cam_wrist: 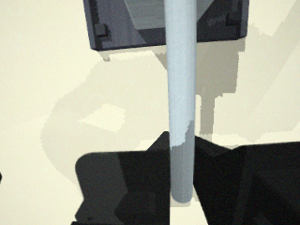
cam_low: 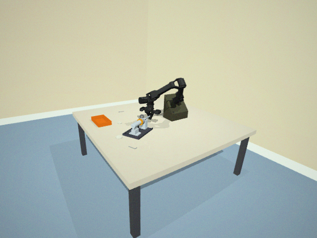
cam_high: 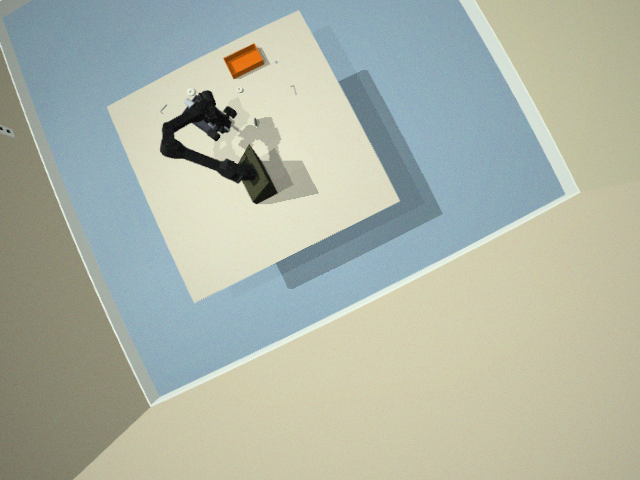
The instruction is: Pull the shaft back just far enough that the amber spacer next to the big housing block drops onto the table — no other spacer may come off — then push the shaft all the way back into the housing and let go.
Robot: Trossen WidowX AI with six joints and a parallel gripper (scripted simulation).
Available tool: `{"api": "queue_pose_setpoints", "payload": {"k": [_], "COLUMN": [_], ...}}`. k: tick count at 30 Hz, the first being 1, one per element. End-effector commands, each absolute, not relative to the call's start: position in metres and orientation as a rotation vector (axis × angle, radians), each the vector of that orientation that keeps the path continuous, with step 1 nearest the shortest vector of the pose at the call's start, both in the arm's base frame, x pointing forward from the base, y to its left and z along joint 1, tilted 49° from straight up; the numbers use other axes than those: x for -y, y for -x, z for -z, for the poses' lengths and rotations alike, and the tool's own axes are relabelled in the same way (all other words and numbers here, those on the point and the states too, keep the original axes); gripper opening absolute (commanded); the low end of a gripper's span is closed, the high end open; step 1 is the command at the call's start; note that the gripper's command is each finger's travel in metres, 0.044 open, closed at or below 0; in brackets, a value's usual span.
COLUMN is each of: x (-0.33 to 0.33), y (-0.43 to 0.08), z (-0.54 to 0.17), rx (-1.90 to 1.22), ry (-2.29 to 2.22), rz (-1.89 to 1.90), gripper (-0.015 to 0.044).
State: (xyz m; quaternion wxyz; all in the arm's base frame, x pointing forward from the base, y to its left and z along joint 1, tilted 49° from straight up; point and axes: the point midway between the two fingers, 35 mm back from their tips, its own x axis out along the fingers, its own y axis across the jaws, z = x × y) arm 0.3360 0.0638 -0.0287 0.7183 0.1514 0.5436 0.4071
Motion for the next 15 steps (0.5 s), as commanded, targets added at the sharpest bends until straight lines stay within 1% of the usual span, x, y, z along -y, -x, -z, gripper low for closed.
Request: {"api": "queue_pose_setpoints", "payload": {"k": [1,15], "x": [-0.0632,-0.0628], "y": [-0.3351,-0.3337], "z": [0.0282,0.0287], "rx": [-1.201,-1.201], "ry": [-0.33,-0.33], "rz": [-0.901,-0.901], "gripper": [0.0,0.0]}}
